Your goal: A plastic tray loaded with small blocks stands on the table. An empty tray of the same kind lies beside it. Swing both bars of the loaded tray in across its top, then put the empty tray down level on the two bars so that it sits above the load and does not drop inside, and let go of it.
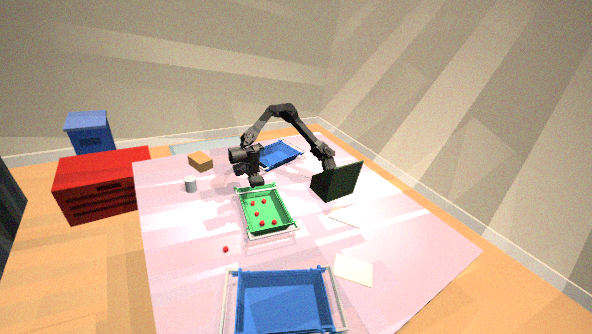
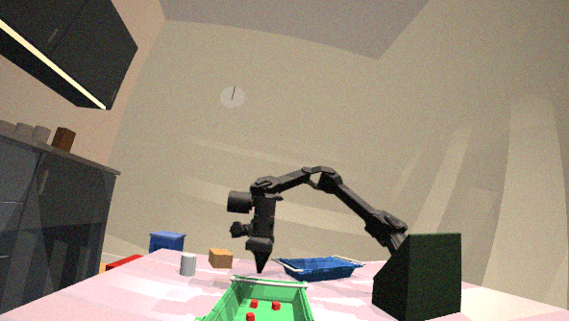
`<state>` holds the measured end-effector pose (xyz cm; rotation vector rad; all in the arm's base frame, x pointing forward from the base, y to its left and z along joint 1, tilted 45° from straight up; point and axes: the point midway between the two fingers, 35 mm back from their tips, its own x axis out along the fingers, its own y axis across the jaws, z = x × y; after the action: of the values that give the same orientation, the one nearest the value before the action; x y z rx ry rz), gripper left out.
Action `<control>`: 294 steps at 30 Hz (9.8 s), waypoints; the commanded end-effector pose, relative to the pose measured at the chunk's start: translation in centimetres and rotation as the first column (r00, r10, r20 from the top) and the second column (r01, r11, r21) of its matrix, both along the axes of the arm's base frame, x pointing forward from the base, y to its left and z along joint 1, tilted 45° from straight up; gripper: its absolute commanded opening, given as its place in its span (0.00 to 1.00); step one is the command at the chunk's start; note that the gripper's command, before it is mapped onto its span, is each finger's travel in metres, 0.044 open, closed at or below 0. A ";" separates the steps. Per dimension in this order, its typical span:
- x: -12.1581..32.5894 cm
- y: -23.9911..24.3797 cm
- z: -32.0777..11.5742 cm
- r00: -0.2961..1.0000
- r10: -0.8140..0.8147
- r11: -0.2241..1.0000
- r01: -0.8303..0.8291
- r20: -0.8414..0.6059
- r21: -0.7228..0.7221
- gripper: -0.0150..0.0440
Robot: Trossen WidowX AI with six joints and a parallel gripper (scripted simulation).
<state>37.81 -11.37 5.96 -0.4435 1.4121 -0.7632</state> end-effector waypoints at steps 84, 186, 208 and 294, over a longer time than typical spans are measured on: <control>1.8 13.0 -17.1 1.000 -0.001 1.000 0.001 0.014 0.003 0.41; 1.6 14.5 -14.9 1.000 -0.001 1.000 0.001 0.006 -0.001 0.39; 0.8 11.6 -6.1 0.939 -0.321 0.943 0.305 0.122 0.135 1.00; -30.8 -18.1 8.0 -0.907 -0.267 0.056 0.323 0.326 0.945 0.58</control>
<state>6.98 -29.48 14.04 1.5862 -0.5380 -1.7809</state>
